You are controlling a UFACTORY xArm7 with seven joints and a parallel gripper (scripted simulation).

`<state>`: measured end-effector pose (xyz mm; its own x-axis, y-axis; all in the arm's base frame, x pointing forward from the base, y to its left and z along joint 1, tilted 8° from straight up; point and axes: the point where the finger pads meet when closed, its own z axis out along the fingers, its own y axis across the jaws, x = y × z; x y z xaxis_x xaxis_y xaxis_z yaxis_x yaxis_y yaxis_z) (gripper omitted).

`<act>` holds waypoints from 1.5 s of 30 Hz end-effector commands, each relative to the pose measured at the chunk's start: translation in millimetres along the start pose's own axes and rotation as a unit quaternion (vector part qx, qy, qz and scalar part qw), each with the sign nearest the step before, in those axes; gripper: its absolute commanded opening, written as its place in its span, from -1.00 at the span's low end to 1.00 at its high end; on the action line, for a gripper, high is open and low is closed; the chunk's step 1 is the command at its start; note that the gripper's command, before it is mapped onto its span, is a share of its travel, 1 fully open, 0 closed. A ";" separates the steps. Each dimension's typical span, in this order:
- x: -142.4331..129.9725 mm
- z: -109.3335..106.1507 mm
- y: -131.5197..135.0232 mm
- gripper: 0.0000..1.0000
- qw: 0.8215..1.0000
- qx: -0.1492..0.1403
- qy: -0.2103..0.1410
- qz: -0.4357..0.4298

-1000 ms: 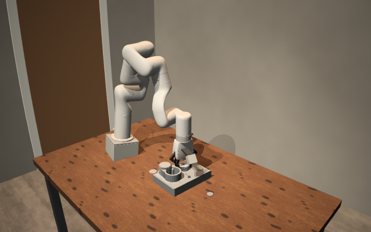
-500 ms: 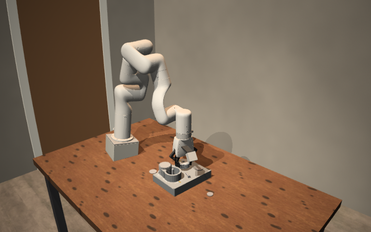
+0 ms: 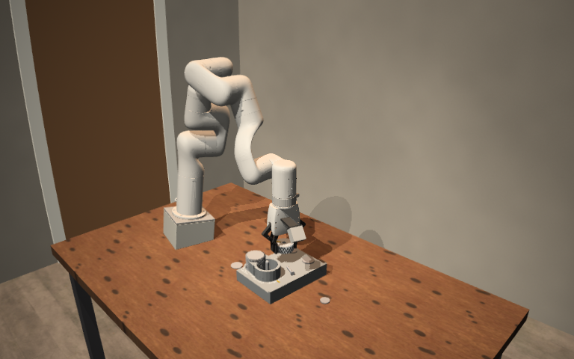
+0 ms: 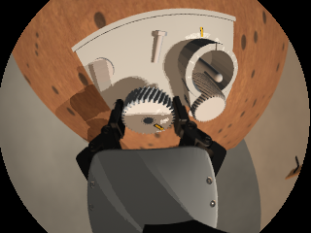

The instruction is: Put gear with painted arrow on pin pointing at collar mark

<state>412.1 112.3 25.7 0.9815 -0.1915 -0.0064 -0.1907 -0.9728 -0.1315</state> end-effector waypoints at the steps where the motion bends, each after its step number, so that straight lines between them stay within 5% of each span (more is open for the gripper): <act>1: 1.6 -10.1 -0.4 -1.00 1.000 0.001 0.002 0.000; 18: 1.5 -32.2 -0.4 -1.00 1.000 0.001 0.002 0.000; 39: 2.1 -34.3 0.6 -1.00 1.000 0.001 0.002 0.000; 43: 11.7 -34.3 17.1 -1.00 1.000 0.000 0.002 0.000; 45: 28.5 -34.3 51.3 -1.00 1.000 0.000 0.002 0.000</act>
<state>417.8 87.6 56.0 0.9814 -0.1919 -0.0058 -0.1910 -0.9729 -0.1302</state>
